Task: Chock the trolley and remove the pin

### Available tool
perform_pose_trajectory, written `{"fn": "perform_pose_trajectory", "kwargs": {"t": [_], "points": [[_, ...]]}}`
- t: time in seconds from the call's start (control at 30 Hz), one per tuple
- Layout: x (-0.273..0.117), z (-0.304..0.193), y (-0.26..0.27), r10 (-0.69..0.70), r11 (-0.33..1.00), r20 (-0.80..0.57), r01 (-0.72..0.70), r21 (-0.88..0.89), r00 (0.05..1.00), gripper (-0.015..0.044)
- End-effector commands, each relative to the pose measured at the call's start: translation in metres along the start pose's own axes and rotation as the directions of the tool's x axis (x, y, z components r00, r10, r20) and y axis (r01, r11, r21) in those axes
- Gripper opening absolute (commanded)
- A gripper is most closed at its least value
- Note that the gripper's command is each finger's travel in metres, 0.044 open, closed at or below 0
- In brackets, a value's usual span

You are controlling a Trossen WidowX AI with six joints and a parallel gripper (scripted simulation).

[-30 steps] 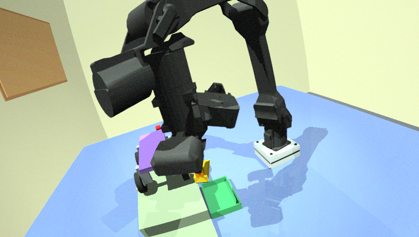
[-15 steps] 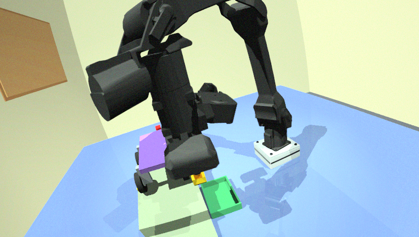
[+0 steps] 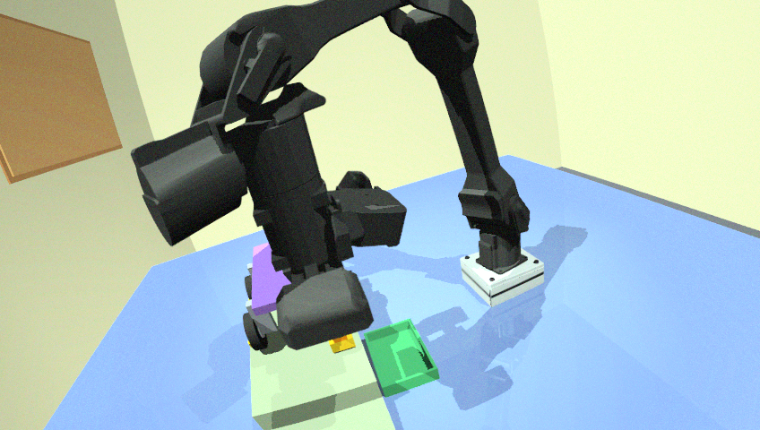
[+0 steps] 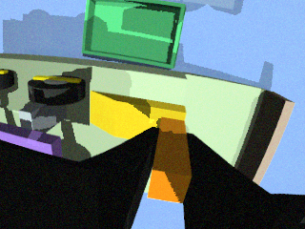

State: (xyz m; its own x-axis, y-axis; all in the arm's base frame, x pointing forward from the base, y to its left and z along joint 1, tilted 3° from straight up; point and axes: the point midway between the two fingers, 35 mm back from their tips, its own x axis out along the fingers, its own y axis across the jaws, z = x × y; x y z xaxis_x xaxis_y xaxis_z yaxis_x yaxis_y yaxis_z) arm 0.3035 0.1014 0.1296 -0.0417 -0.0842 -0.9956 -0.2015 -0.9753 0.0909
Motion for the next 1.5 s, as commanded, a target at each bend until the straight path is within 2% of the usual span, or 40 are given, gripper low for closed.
{"fn": "perform_pose_trajectory", "kwargs": {"t": [0.0, 0.57, 1.47], "points": [[0.011, 0.0, 0.001, 0.007, 1.0, 0.0, -0.007, -0.006, 1.0, 0.0], [0.056, -0.001, 0.002, 0.008, 1.0, 0.0, -0.008, -0.006, 1.0, 0.0], [0.056, 0.002, 0.026, 0.01, 1.0, 0.0, -0.01, -0.006, 1.0, 0.0]]}}
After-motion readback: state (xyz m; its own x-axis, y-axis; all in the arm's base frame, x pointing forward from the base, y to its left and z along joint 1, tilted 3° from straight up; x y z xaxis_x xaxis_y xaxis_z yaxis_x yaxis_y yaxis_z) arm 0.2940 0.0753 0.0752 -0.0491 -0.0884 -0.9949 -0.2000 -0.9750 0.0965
